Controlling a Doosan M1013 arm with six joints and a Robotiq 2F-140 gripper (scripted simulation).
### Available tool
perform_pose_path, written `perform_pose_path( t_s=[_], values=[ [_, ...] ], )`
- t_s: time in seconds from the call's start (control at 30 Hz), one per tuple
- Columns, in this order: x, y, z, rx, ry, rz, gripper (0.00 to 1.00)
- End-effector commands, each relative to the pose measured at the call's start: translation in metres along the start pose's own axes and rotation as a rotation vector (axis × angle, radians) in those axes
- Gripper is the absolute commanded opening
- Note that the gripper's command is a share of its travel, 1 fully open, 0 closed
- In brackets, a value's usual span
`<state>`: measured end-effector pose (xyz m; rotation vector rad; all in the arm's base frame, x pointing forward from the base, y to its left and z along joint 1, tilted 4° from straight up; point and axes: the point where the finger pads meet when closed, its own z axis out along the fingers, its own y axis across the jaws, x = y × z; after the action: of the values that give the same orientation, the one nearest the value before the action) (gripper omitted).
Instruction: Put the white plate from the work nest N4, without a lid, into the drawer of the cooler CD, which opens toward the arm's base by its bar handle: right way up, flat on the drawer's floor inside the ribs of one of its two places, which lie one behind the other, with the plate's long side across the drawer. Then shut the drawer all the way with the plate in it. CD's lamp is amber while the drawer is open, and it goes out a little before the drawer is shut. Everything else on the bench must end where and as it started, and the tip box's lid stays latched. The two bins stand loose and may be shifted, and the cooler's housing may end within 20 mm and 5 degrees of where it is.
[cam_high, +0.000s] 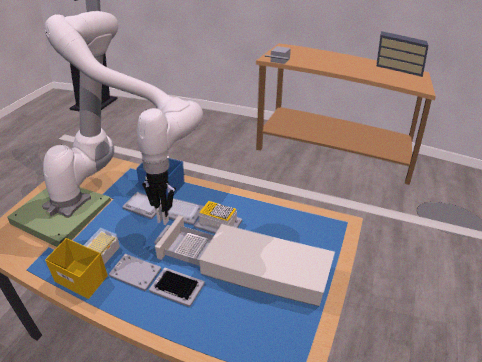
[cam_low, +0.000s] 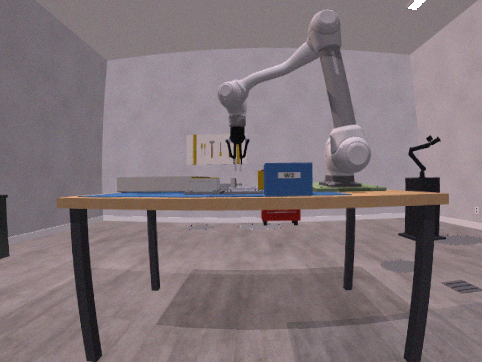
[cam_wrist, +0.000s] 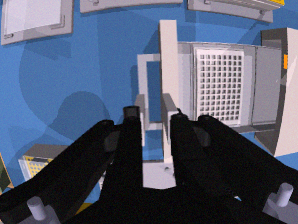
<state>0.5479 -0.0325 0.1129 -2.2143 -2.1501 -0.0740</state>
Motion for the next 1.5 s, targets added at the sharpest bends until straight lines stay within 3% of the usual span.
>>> perform_pose_path(
  t_s=[0.0, 0.37, 1.47],
  values=[
    [0.000, -0.013, 0.003, 0.000, 0.000, 0.000, 0.00],
    [0.000, -0.056, 0.012, 0.000, 0.000, 0.000, 0.00],
    [0.000, -0.058, 0.013, 0.000, 0.000, 0.000, 0.00]
  ],
)
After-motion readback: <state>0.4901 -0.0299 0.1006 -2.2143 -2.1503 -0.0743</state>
